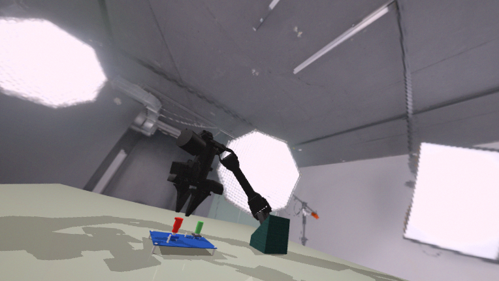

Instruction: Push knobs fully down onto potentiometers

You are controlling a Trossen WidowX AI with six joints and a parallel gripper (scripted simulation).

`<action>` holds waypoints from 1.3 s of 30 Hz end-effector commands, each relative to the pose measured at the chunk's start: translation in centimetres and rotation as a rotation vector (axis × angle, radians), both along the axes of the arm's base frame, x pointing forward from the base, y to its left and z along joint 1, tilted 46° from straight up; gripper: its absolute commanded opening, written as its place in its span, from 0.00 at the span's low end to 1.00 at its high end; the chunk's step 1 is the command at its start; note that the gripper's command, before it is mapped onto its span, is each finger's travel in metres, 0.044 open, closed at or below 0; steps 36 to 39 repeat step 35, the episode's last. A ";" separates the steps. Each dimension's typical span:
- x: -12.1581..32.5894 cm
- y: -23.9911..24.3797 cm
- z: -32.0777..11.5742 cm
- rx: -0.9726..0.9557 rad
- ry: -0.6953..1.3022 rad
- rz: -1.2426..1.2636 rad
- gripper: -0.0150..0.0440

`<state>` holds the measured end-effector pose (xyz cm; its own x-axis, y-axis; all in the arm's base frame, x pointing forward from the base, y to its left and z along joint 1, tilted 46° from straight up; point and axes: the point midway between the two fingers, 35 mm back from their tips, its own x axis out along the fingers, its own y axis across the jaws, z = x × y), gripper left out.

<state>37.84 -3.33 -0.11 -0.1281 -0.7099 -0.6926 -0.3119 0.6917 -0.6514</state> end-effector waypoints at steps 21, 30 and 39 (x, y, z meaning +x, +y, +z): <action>-16.8 3.9 2.5 0.006 0.008 -0.008 1.00; -16.8 3.9 2.5 0.006 0.008 -0.008 1.00; -16.8 3.9 2.5 0.006 0.008 -0.008 1.00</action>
